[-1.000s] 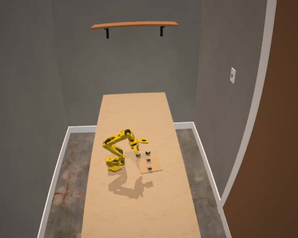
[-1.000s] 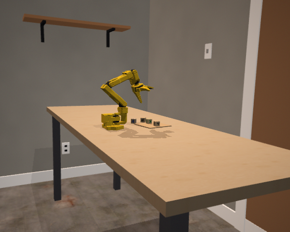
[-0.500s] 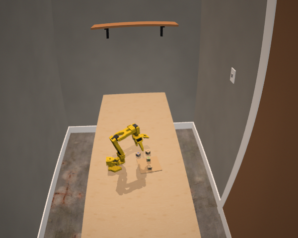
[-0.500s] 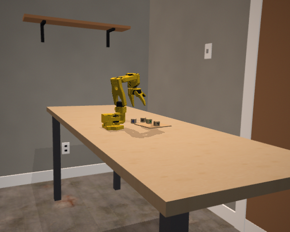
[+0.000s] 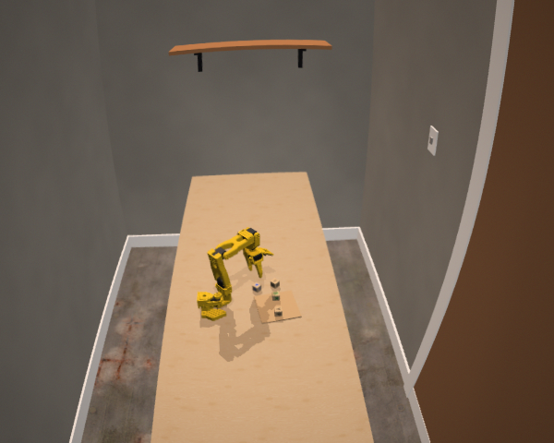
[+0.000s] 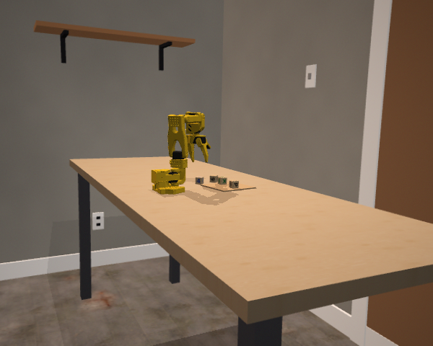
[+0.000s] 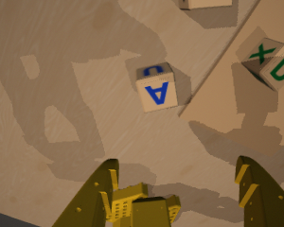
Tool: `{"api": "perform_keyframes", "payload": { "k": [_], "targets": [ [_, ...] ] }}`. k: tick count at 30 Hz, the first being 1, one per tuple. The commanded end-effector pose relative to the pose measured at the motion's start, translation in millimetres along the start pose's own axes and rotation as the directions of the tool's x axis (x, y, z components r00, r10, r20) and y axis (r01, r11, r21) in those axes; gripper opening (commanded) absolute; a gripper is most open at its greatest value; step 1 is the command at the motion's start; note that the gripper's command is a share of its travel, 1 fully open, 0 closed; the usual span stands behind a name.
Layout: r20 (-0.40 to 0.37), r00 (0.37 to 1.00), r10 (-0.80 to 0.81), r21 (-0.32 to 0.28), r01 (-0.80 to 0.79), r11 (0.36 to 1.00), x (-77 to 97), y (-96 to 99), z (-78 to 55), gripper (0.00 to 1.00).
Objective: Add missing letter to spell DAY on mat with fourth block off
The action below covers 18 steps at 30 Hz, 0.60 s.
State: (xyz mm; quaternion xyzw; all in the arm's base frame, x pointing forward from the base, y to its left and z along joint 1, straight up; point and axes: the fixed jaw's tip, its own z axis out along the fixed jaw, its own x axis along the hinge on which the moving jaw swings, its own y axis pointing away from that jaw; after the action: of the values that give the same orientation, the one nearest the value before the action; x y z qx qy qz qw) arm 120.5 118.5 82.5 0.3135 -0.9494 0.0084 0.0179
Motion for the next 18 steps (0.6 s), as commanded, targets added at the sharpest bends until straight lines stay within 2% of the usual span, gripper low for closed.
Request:
{"api": "perform_keyframes", "payload": {
  "k": [1,13,15,18],
  "targets": [
    [0.047,0.999,-0.002,-0.005,0.002,1.000,-3.8,1.5,-7.2,0.32],
    [0.049,0.999,0.001,-0.006,0.000,1.000,-5.2,1.1,-7.5,0.32],
    [0.059,0.998,0.012,-0.007,-0.012,1.000,-12.5,-0.7,-8.7,0.32],
    [0.090,0.995,0.047,-0.011,-0.046,0.999,-34.4,-7.5,-10.7,0.32]
  ]
}}
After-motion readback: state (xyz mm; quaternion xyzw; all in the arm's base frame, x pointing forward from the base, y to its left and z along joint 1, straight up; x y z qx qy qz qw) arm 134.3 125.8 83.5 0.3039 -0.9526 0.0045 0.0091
